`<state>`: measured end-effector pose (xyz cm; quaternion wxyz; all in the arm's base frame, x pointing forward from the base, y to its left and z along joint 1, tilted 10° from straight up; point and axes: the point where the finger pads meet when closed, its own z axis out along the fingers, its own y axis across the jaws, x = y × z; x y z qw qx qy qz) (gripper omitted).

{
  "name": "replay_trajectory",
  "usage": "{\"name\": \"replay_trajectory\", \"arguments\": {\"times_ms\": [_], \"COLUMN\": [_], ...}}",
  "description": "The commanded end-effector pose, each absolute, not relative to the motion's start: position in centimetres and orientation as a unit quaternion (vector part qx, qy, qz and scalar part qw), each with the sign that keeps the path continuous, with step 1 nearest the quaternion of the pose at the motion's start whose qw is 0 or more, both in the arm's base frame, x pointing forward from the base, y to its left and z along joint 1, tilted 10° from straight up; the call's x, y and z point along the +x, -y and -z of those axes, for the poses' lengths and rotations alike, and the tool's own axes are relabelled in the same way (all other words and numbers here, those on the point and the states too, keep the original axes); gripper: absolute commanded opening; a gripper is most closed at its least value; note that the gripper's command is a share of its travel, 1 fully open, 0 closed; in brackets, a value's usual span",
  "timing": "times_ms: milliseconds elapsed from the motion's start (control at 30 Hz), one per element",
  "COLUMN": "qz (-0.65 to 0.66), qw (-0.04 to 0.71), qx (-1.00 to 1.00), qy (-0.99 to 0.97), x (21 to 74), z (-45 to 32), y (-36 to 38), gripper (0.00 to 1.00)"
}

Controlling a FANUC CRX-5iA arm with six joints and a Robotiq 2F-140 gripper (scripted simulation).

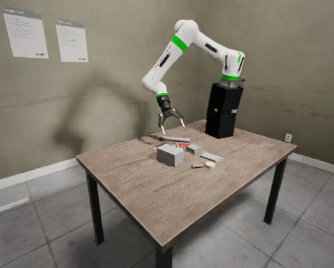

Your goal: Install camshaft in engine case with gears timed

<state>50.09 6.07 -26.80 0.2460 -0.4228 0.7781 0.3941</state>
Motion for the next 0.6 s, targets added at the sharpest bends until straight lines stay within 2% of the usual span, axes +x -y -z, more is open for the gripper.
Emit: {"name": "replay_trajectory", "arguments": {"times_ms": [0,467,500,567], "qz": [-0.394,-0.394,-0.394,-0.394], "qw": [0.247,0.247,0.247,0.247], "qx": [-0.423,-0.423,-0.423,-0.423], "qy": [-0.778,-0.778,-0.778,-0.778], "x": [50.2,50.3,50.3,50.3], "z": [28.4,30.1,30.1,30.1], "y": [-6.3,-6.6,-6.6,-6.6], "gripper": [1.0,1.0,0.29,0.29]}}
